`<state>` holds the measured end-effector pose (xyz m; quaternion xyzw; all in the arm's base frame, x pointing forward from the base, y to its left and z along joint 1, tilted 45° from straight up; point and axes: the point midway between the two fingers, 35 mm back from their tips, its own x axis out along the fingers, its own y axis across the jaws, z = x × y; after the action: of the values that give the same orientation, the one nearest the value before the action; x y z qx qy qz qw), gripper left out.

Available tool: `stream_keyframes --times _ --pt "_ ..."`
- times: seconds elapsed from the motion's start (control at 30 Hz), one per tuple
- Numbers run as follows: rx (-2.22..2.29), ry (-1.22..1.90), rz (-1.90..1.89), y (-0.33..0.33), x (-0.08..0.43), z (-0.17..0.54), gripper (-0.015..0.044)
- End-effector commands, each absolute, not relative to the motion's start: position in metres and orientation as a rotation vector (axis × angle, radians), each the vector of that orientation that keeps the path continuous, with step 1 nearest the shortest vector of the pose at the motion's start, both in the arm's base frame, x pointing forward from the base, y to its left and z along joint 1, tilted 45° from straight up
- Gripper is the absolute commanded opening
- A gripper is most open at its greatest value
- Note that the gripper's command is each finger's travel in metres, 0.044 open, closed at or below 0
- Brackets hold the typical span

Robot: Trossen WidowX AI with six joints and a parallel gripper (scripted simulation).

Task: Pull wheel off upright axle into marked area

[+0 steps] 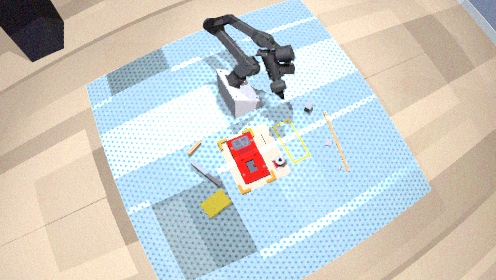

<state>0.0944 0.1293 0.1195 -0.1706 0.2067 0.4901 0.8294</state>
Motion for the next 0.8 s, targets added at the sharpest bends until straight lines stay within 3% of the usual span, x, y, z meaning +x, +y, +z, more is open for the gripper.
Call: stream_keyframes --times 0.0,0.1,0.77 --pt "-0.359 0.444 1.039 0.129 0.095 0.12 0.0374" --pt "-0.31 0.512 1.02 0.129 0.096 0.124 0.03" --pt "0.15 1.047 0.758 0.134 0.141 0.153 0.03"
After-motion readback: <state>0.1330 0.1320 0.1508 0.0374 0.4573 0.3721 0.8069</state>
